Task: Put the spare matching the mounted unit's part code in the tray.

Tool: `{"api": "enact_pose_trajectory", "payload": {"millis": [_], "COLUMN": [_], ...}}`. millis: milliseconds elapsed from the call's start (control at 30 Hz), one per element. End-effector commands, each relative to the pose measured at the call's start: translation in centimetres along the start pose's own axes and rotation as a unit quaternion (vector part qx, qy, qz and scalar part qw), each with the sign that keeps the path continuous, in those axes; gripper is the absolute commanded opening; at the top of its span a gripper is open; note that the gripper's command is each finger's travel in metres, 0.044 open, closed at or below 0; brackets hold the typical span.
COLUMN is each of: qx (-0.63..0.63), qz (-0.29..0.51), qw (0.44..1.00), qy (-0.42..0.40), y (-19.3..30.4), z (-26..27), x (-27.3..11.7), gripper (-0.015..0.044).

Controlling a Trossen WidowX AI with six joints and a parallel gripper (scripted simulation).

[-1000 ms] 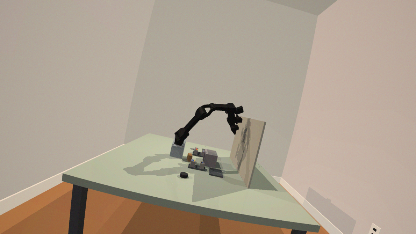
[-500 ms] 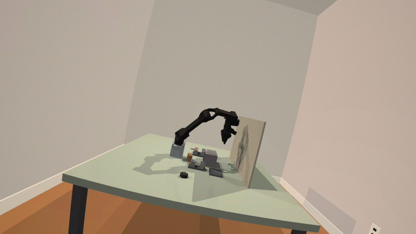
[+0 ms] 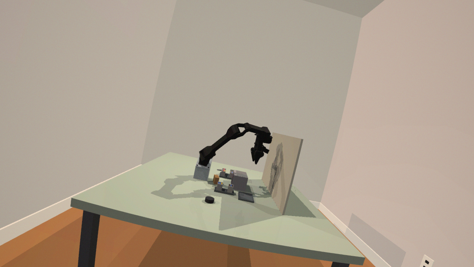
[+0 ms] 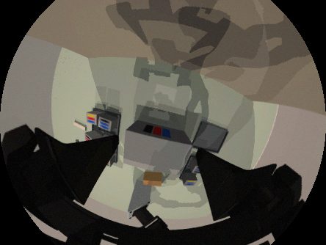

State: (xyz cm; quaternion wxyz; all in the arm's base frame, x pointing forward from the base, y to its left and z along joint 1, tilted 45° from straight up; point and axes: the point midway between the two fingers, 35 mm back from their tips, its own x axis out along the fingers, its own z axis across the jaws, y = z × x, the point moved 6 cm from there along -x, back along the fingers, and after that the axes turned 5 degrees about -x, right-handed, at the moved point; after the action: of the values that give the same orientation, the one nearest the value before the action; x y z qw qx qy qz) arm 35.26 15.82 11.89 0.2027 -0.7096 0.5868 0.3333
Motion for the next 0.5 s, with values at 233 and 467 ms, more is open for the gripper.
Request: {"api": "enact_pose_trajectory", "payload": {"millis": [233, 467], "qx": [-0.444, -0.658], "qz": [-0.004, -0.001], "qw": [0.896, 0.753], "qy": [-0.007, -0.005], "y": [4.4, 9.2], "z": [16.7, 24.4], "x": [2.8, 5.9], "gripper": [0.044, 0.044]}}
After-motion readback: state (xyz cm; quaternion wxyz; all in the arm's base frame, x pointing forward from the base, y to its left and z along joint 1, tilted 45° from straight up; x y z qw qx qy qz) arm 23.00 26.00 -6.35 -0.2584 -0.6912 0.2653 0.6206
